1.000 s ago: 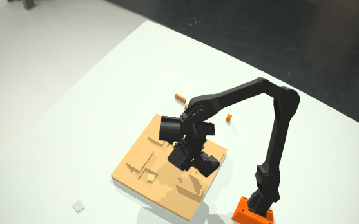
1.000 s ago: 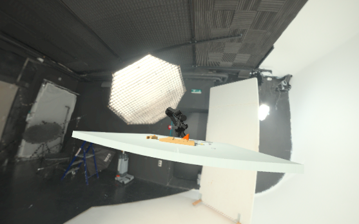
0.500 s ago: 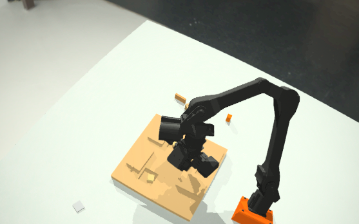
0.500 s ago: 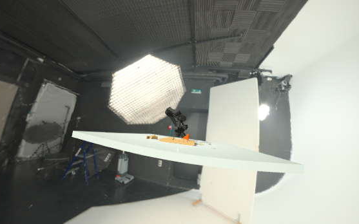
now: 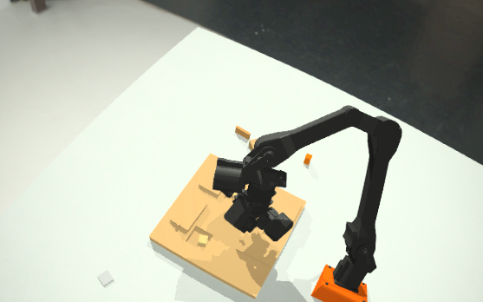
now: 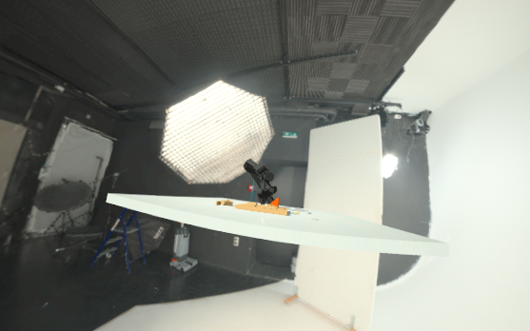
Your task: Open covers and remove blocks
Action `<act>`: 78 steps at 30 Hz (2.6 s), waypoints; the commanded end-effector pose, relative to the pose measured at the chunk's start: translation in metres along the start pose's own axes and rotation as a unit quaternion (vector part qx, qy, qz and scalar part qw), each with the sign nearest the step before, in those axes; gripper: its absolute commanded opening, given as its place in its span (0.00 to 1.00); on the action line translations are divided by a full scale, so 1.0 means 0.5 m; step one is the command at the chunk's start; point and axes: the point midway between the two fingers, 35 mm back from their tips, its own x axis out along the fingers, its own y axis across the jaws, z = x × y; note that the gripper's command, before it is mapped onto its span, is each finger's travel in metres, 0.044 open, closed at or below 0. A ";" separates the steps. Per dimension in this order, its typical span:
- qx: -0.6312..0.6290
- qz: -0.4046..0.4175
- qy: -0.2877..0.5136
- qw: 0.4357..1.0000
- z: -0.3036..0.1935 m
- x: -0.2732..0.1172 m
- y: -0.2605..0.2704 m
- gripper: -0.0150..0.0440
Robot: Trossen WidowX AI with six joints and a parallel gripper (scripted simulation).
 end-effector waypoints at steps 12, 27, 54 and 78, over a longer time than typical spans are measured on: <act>-0.004 0.001 0.004 1.000 -0.002 0.013 0.001 0.50; -0.004 0.000 0.004 1.000 -0.002 0.030 0.001 0.50; -0.002 0.001 0.001 1.000 0.001 -0.005 0.000 0.39; -0.004 0.001 0.003 1.000 0.002 -0.066 0.003 0.39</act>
